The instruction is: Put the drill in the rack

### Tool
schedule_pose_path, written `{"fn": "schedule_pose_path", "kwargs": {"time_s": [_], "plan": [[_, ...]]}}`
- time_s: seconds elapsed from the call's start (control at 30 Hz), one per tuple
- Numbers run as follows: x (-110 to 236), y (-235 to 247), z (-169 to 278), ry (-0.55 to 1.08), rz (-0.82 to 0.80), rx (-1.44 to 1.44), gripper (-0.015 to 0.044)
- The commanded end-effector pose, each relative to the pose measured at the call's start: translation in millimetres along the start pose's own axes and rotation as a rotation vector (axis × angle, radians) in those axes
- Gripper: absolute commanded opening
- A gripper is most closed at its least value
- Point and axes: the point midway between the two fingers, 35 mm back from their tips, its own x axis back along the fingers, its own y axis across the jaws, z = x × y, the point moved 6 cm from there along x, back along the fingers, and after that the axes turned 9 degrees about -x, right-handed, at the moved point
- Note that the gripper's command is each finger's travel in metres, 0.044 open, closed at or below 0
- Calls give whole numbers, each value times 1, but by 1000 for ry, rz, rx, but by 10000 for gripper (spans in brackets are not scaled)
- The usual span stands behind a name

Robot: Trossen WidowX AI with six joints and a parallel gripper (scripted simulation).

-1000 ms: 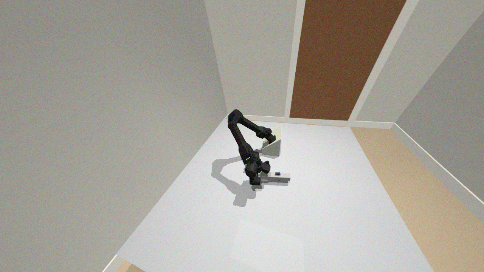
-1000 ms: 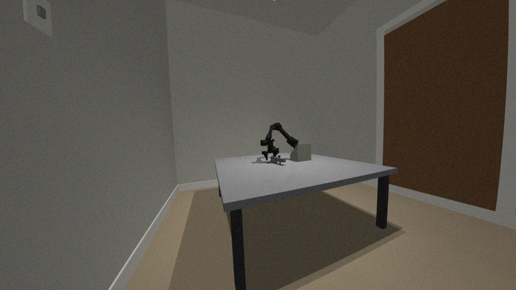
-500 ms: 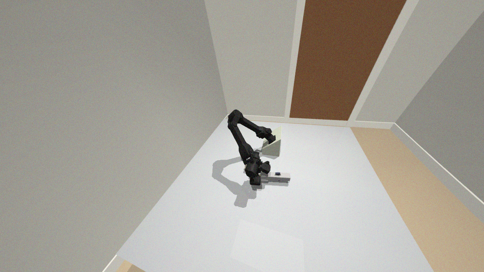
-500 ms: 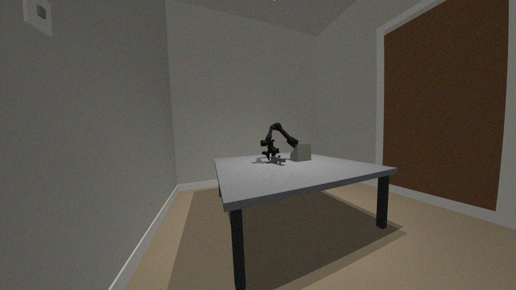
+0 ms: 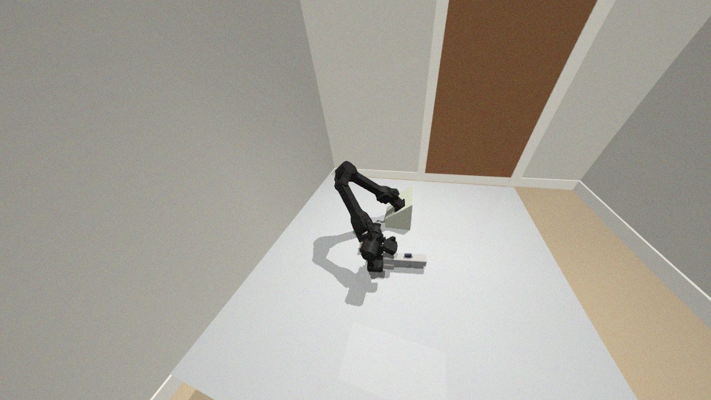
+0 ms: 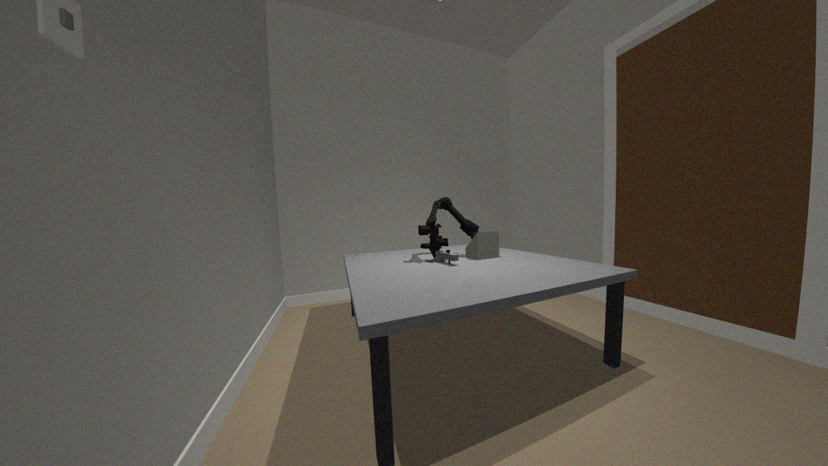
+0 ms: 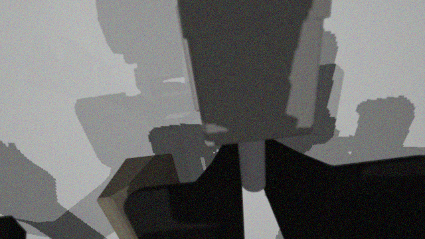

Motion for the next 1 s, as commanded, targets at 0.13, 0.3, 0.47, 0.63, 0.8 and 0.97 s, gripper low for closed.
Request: {"fn": "schedule_pose_path", "kwargs": {"time_s": [0.13, 0.3, 0.47, 0.63, 0.8, 0.97], "plan": [[0, -1, 7, 1, 3, 0, 0], [0, -2, 13, 2, 3, 0, 0], [1, -4, 19, 2, 3, 0, 0], [1, -6, 28, 2, 3, 0, 0], [2, -8, 34, 3, 3, 0, 0], [2, -9, 42, 3, 3, 0, 0]]}}
